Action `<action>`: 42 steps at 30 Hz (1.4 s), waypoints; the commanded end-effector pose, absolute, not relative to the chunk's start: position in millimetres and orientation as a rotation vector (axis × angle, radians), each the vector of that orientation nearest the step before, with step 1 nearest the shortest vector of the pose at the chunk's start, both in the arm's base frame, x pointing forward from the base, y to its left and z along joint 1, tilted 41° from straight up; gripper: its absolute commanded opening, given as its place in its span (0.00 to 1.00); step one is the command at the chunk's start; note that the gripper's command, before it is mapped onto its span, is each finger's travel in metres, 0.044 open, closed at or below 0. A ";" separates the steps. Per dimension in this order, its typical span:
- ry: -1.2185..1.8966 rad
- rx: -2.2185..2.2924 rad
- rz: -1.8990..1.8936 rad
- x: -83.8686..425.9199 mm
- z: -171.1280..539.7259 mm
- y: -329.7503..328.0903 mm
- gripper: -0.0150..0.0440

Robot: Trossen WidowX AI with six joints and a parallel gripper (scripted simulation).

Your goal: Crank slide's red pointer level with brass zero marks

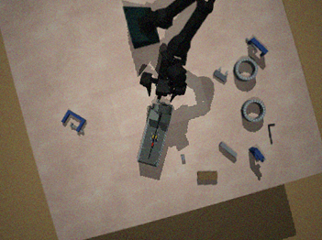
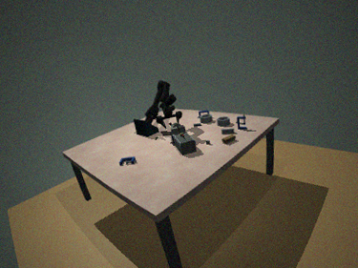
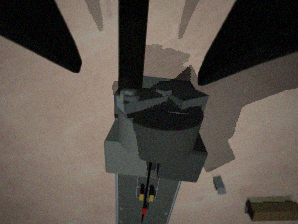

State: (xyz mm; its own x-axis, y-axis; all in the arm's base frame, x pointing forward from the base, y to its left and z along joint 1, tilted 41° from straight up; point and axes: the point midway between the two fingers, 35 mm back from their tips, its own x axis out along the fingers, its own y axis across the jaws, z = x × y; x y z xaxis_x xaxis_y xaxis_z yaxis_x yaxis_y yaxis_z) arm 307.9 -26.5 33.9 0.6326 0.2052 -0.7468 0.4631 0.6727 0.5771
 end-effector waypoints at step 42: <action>0.914 0.852 -0.177 301.3 13.1 -20.0 0.25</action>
State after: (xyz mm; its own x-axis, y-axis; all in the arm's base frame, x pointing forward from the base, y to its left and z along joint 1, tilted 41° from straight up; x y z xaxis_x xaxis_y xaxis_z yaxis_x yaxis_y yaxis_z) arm 303.5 -21.5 21.7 0.6329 0.2054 -0.7465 0.4645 0.6706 0.5784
